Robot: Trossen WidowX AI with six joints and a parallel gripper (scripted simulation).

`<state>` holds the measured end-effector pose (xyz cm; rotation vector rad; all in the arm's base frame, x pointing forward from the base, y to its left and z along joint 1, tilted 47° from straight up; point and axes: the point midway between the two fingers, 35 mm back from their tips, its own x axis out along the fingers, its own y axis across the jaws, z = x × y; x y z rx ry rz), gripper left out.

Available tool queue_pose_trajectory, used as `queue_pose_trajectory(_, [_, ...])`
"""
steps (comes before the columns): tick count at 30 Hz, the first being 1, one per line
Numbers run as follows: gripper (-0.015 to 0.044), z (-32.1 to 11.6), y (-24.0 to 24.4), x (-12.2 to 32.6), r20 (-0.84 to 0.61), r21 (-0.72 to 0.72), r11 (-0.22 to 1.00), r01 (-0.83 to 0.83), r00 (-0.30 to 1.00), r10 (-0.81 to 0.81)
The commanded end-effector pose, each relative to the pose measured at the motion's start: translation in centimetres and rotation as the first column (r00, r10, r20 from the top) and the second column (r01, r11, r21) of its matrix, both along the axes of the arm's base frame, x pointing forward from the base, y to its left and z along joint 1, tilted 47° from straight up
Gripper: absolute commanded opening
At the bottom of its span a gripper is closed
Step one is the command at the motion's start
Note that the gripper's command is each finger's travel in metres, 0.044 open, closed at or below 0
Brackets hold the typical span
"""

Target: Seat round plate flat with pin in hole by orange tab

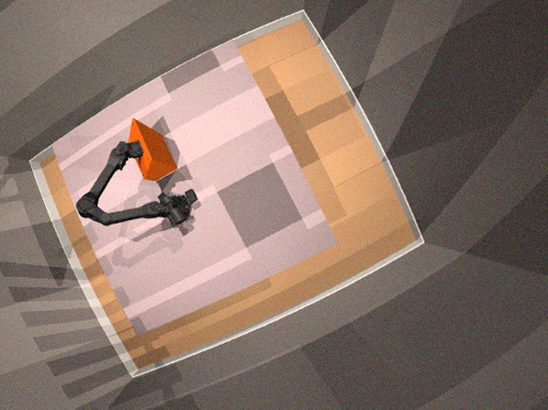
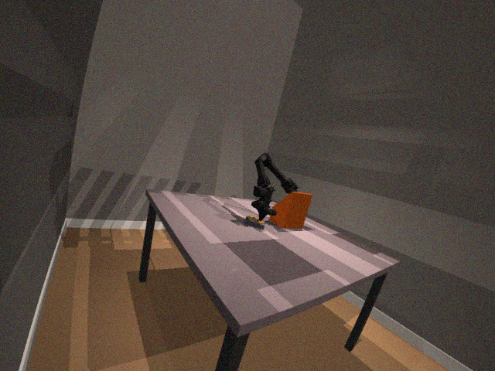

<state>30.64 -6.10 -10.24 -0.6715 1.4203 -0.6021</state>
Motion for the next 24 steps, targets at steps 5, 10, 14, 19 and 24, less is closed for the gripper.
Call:
queue_pose_trajectory(5, [0.0, 0.2, -0.2, 1.2, 0.0, -0.004, 1.0, -0.001, 1.0, 0.001])
queue_pose_trajectory(10, [0.0, 0.4, -0.3, 1.8, 0.0, -0.004, 1.0, -0.001, 1.0, 0.001])
queue_pose_trajectory(14, [0.0, 0.6, -0.5, 2.2, 0.0, -0.004, 1.0, -0.001, 1.0, 0.001])
queue_pose_trajectory(19, [0.0, 1.0, -0.7, 2.8, 0.0, -0.004, 1.0, -0.001, 1.0, 0.001])
queue_pose_trajectory(24, [0.0, 1.3, -0.9, 3.2, 0.001, -0.005, 1.0, -0.001, 1.0, 0.001])
